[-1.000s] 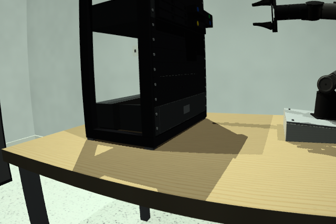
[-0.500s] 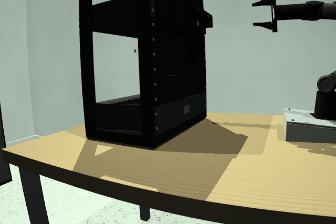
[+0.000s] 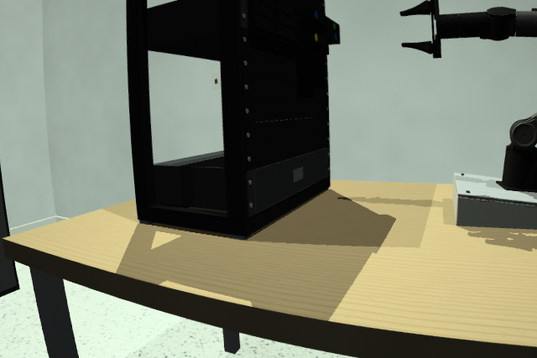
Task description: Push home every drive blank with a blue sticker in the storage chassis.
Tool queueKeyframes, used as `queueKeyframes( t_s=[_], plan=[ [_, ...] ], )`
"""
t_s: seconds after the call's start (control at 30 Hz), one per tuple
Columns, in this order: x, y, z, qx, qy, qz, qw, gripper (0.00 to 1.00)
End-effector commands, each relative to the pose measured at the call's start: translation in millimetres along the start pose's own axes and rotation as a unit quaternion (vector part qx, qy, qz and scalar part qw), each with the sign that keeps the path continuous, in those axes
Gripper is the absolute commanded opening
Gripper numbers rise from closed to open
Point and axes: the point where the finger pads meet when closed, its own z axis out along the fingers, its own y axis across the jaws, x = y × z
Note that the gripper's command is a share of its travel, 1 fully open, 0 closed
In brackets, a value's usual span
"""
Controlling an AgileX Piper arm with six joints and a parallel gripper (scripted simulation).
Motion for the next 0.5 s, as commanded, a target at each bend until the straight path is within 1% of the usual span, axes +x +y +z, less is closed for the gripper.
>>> queueKeyframes(
  t_s=[0.0, 0.47],
  plan=[
    [0.1, 0.6, -0.7, 0.000, -0.004, 0.000, 1.000, 1.00],
    [3.5, -3.5, 0.3, 0.000, -0.004, 0.000, 1.000, 1.00]
  ],
)
